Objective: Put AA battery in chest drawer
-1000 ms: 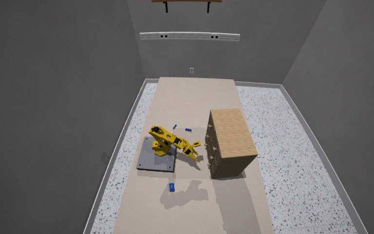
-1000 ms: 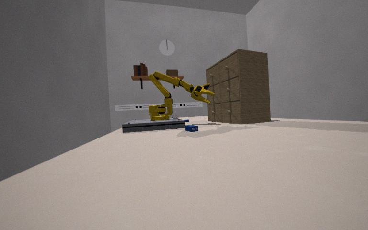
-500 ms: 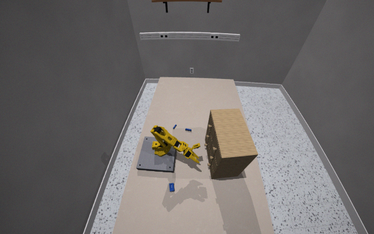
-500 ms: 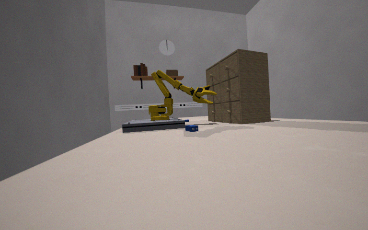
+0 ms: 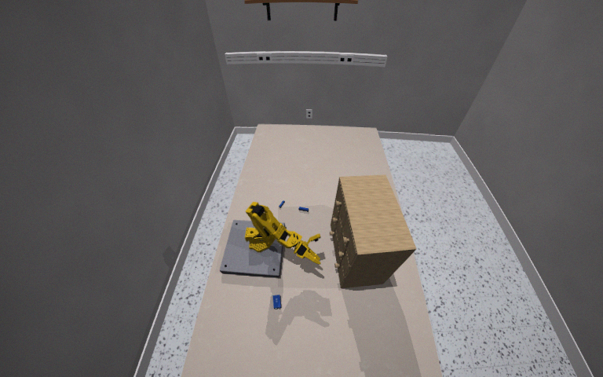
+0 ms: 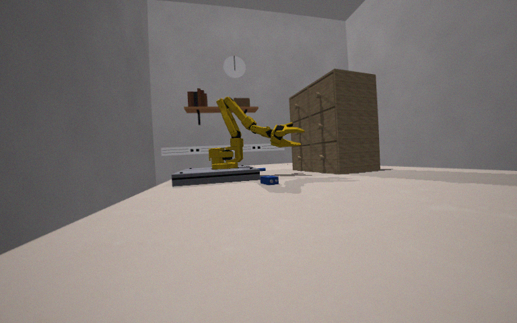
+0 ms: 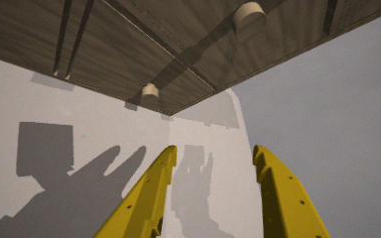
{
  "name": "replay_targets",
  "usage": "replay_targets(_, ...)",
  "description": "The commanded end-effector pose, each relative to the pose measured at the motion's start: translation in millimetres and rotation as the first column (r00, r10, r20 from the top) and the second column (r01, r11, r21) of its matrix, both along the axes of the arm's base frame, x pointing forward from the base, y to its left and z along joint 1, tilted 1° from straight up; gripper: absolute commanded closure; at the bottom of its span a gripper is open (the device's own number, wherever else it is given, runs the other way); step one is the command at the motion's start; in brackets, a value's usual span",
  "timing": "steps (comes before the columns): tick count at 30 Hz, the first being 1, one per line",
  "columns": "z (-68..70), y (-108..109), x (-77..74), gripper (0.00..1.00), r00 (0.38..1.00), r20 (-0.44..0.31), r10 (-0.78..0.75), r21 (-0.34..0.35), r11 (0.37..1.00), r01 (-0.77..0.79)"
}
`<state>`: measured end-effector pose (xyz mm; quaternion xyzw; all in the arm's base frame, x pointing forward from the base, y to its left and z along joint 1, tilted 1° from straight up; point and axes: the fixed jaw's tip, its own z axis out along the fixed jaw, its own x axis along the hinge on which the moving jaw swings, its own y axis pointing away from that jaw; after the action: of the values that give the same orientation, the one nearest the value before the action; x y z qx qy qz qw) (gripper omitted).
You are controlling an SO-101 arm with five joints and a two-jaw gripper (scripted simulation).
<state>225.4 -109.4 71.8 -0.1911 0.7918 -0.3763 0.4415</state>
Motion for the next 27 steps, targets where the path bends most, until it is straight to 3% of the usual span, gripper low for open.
replay_targets(1, -3.3, -1.3, -3.0, 0.72, 1.000, -0.004, -0.006, -0.011, 1.000, 0.006)
replay_targets(27, -4.8, -1.5, 0.1, 0.79, 1.000, -0.004, -0.001, -0.011, 1.000, 0.001)
